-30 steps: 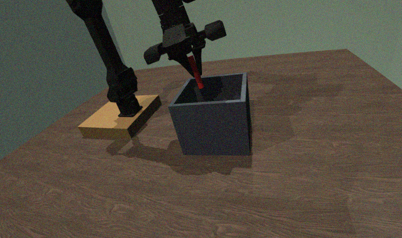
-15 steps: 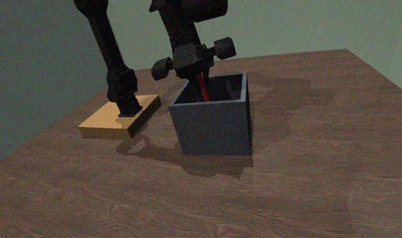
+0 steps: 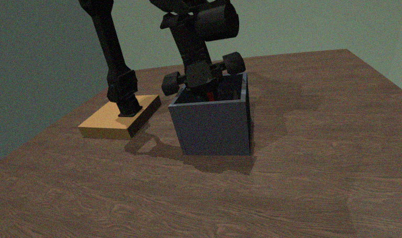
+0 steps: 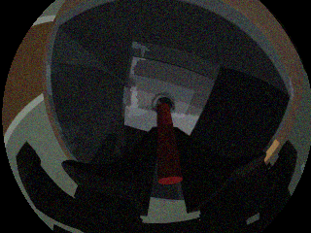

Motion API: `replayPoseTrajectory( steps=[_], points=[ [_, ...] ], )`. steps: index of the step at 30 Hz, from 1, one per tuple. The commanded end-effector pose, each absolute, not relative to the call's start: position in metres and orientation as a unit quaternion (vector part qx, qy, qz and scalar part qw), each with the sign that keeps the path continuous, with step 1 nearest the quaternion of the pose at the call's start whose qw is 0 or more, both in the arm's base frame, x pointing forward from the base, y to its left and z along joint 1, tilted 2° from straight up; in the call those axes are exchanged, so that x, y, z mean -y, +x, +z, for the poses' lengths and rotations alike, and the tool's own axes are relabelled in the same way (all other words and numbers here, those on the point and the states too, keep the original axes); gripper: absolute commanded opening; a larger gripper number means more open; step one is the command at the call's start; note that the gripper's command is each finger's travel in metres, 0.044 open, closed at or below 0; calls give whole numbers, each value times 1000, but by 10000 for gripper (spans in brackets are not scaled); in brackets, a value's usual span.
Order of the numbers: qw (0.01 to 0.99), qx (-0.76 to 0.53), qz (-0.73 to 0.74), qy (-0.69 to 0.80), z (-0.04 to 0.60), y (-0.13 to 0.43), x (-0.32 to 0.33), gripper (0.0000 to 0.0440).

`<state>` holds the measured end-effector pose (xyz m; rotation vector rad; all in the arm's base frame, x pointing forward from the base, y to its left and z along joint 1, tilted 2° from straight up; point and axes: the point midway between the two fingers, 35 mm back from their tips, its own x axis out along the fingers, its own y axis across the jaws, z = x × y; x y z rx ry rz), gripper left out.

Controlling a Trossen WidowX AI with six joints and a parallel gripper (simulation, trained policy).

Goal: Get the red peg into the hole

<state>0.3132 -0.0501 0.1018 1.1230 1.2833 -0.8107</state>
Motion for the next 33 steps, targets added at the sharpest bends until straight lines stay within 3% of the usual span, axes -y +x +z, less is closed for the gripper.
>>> replayPoseTrajectory(
  steps=[1, 8, 12, 14, 33],
  points=[
    [585, -559, -343, 477, 91, 315, 49, 0],
    [586, -569, -343, 463, 77, 315, 50, 13],
    [582, -579, -344, 457, 71, 314, 50, 113],
    [578, -582, -345, 455, 70, 313, 50, 140],
    [565, -580, -303, 503, 110, 331, 60, 156]
  ],
)
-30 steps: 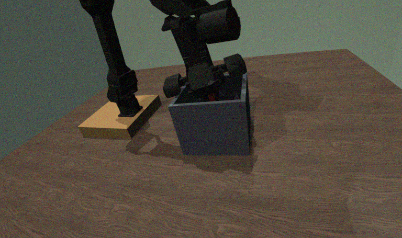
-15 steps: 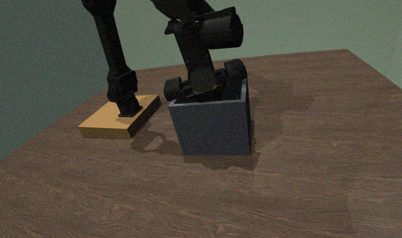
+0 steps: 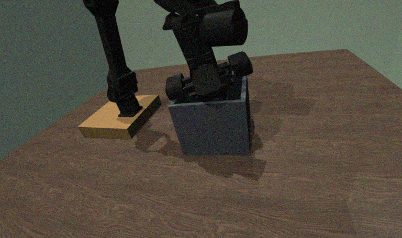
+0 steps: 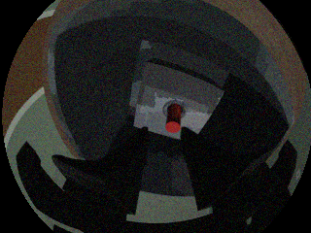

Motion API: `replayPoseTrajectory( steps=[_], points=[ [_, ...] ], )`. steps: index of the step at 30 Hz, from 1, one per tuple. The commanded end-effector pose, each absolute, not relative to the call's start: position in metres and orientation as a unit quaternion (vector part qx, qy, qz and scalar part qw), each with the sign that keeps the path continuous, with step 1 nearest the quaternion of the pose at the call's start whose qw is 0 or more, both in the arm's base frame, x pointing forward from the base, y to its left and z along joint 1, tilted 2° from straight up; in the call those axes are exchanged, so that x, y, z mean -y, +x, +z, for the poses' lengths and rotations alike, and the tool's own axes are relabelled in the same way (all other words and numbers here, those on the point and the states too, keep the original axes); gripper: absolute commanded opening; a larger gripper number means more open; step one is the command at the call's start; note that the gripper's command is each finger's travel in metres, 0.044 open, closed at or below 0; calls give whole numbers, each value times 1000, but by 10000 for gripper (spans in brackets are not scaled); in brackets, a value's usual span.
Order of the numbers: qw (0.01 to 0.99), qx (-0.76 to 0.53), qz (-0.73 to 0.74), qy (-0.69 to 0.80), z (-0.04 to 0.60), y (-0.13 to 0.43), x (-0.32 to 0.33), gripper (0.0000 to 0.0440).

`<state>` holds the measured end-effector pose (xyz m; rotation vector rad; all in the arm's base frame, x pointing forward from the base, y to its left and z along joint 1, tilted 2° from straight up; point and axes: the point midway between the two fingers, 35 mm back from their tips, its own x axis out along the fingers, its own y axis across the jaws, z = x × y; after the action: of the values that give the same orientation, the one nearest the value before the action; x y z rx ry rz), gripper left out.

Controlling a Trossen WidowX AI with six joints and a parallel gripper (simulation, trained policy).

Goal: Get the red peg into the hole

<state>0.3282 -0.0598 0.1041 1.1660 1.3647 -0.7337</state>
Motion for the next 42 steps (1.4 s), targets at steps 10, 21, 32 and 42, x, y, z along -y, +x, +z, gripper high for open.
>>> replayPoseTrajectory(
  steps=[10, 21, 32, 42],
  points=[
    [558, -570, -259, 545, 138, 342, 60, 212],
    [561, -561, -225, 565, 159, 351, 67, 235],
    [572, -558, -197, 568, 160, 364, 78, 224],
    [583, -558, -172, 565, 157, 375, 85, 213]
  ],
)
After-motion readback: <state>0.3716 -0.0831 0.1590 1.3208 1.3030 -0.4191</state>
